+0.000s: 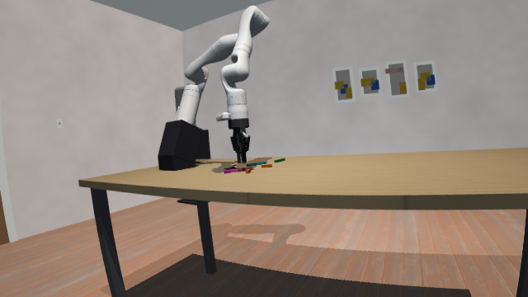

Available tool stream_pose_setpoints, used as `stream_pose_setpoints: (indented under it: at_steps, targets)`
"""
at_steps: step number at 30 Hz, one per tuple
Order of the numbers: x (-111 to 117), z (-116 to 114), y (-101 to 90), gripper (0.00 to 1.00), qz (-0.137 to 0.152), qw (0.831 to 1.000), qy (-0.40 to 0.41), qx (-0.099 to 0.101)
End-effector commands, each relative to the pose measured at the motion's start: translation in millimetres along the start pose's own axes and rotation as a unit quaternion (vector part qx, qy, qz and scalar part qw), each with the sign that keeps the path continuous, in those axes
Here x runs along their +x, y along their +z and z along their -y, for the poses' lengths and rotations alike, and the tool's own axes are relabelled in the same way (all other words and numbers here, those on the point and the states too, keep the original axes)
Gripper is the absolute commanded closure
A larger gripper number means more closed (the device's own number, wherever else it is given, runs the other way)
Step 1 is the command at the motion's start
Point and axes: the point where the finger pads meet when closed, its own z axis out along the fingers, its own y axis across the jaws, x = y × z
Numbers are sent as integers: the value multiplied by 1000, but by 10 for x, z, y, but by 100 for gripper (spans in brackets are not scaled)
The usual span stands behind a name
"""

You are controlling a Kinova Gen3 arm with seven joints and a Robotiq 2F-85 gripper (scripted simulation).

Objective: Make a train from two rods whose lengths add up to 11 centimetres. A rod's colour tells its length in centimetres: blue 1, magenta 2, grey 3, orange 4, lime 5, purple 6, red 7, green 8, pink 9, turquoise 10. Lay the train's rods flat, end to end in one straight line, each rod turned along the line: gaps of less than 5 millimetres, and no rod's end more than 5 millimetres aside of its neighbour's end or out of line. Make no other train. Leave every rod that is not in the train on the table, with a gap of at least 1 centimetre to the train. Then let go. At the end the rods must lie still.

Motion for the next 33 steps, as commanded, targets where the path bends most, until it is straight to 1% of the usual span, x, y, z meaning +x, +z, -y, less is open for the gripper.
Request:
stream_pose_setpoints:
  at_steps: [1, 11, 33]
  targets:
    - [29, 33, 30, 76, -2, 1000, 0, 4]
    - [28, 33, 95, 76, -2, 1000, 0, 4]
    - [28, 33, 100, 76, -2, 1000, 0, 4]
